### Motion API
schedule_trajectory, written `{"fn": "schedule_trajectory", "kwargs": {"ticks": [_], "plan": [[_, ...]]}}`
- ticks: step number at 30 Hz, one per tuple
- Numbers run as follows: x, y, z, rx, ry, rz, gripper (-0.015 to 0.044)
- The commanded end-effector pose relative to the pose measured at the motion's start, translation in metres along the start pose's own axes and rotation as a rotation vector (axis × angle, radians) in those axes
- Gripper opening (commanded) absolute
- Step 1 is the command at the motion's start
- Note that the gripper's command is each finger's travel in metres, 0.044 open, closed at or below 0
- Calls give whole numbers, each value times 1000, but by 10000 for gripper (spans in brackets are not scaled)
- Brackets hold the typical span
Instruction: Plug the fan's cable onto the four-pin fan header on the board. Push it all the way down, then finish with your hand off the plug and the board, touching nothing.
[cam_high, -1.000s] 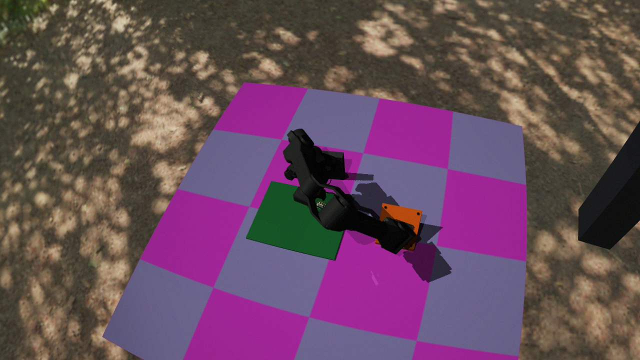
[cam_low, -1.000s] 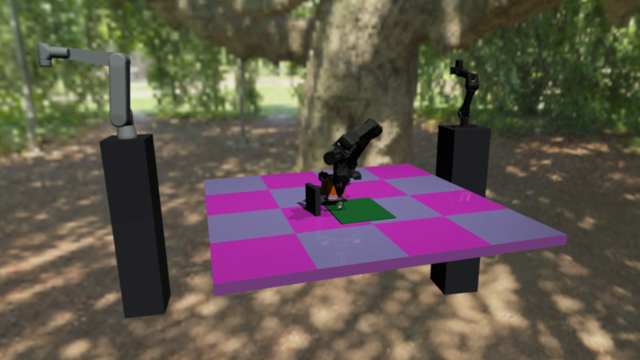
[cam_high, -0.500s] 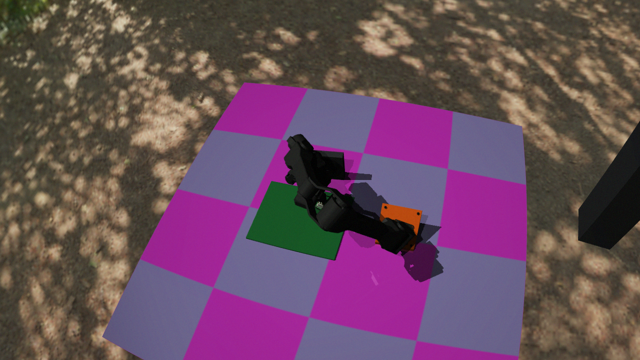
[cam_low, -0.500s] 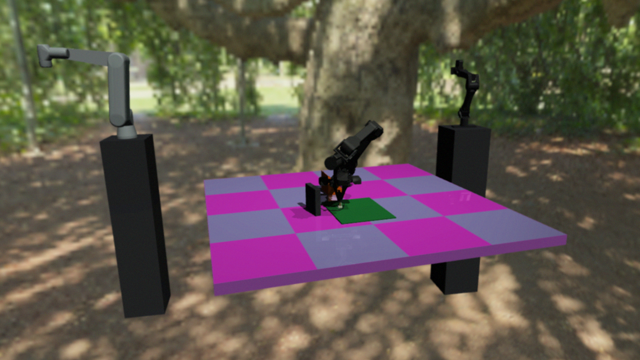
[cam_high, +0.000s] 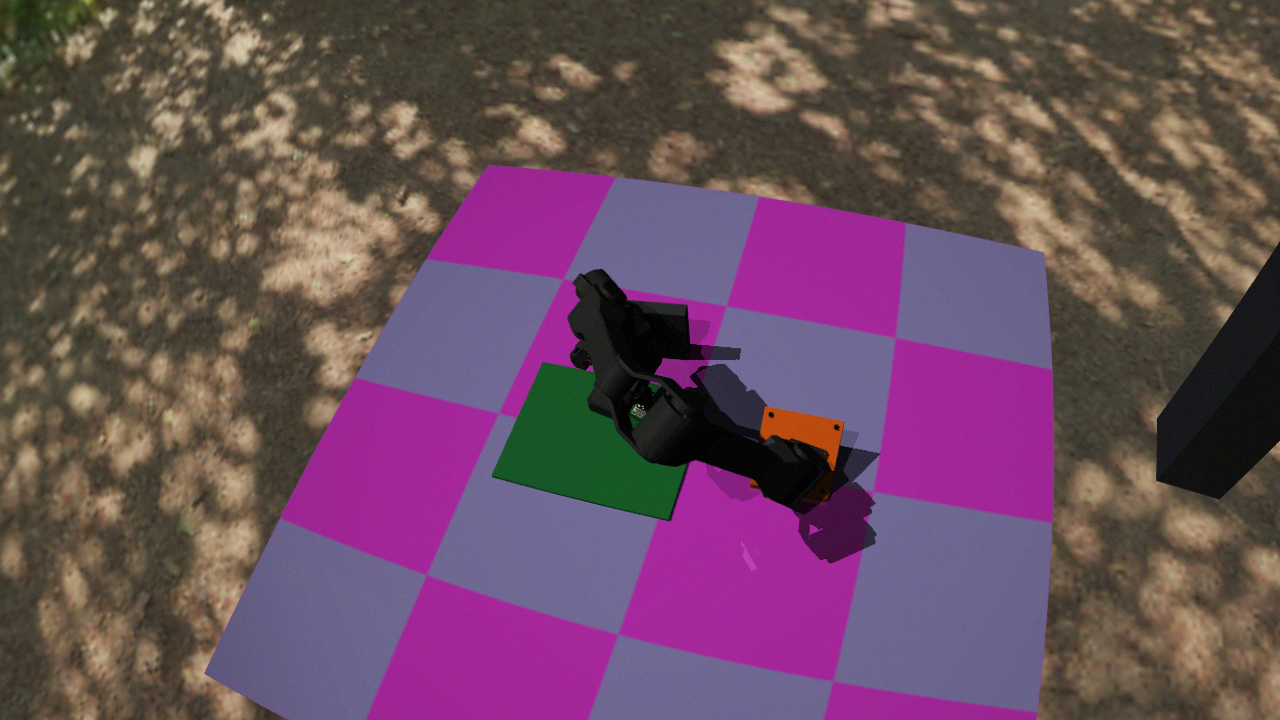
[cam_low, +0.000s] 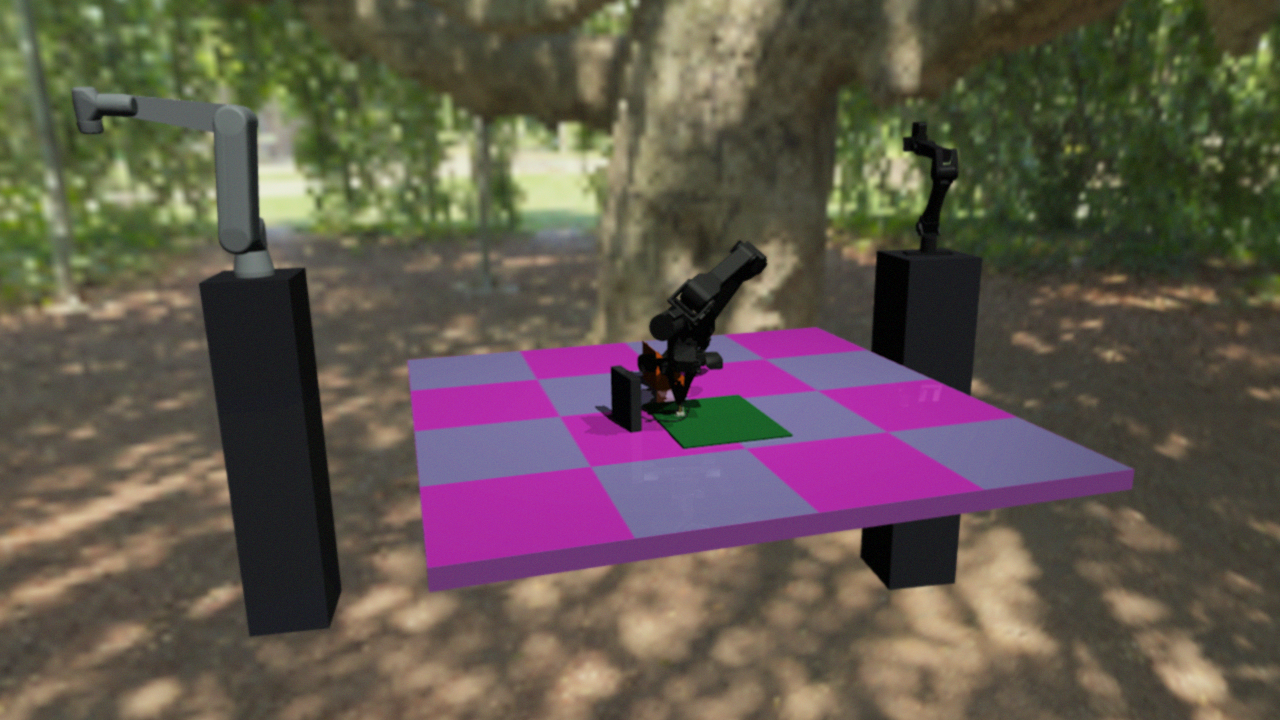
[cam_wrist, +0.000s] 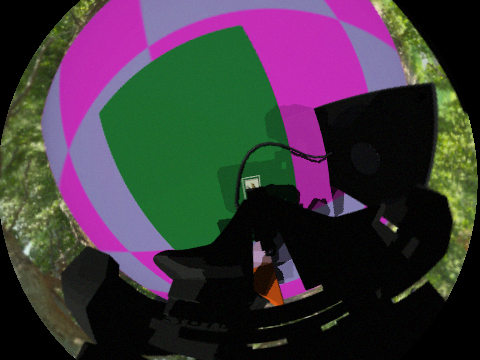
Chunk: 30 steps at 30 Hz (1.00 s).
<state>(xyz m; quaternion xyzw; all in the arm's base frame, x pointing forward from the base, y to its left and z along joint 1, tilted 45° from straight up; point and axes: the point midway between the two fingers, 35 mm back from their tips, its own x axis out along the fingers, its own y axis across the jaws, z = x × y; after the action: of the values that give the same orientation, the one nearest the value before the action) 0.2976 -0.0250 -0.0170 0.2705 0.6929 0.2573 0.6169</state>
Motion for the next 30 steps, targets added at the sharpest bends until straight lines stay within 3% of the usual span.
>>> {"fn": "schedule_trajectory", "kwargs": {"ticks": [1,30], "plan": [[1,0,0,5,-3,2,0],[8,0,0,4,-3,2,0]]}}
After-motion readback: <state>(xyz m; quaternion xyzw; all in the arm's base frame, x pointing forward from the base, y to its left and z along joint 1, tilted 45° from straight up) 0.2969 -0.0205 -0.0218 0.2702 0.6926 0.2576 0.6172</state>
